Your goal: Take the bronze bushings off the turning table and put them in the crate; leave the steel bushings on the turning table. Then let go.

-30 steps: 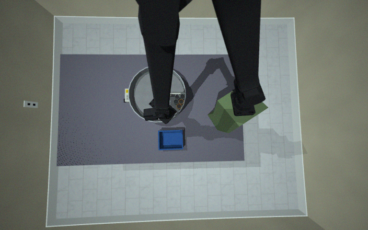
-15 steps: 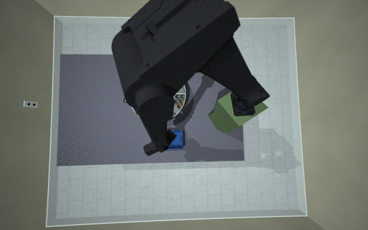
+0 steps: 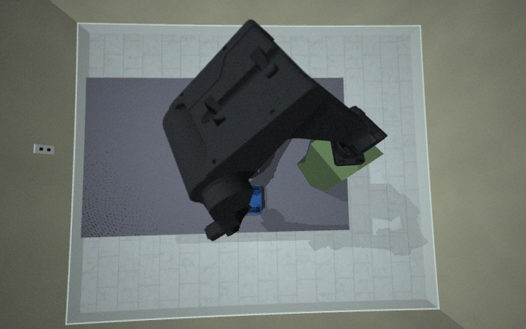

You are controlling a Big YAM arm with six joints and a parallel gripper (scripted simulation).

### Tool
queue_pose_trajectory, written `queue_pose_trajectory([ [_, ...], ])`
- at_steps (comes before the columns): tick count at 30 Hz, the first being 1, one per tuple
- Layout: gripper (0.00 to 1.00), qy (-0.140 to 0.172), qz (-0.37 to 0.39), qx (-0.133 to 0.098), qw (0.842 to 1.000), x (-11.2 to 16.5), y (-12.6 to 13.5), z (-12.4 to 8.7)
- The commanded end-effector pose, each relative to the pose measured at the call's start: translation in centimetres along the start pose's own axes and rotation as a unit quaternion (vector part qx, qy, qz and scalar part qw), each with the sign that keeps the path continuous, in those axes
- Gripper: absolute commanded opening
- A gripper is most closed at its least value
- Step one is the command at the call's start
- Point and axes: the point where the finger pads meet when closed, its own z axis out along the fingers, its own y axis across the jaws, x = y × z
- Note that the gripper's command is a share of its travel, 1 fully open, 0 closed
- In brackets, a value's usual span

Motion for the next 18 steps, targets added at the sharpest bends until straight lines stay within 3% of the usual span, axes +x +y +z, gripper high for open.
queue_pose_trajectory([
  [1, 0.0, -0.009, 0.011, -0.03, 0.999, -0.62, 2.55, -2.23],
  [18, 0.0, -0.009, 0.012, -0.029, 0.999, -0.92, 2.43, -2.13],
])
